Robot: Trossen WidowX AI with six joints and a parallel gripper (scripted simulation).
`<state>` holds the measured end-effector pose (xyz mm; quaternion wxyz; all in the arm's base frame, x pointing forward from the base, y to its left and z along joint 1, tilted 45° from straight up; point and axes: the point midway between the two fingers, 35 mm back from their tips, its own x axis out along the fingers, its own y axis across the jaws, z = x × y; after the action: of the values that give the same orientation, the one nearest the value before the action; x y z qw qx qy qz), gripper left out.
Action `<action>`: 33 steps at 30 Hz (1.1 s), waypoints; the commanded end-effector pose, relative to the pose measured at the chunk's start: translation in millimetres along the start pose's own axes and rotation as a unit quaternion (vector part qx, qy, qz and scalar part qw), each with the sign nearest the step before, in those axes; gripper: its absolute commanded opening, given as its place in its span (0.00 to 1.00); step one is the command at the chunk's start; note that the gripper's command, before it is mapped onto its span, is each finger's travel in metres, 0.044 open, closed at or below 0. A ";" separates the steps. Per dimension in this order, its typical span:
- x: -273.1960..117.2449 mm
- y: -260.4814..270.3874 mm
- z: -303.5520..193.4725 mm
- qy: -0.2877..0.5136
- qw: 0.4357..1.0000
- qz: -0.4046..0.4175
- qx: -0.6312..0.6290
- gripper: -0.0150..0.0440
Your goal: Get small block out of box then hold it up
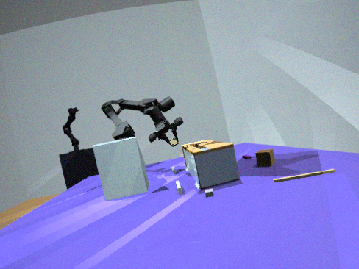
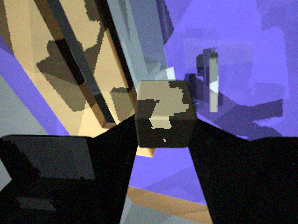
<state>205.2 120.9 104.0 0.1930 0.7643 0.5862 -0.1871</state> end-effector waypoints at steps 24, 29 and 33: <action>-18.6 5.5 -5.3 0.045 0.913 -0.001 0.404 0.25; -18.6 5.5 -5.3 0.045 0.913 -0.001 0.404 0.25; -18.6 5.5 -5.3 0.045 0.913 -0.001 0.404 0.25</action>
<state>206.4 106.8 117.5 -0.1556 0.7850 0.4691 -0.3735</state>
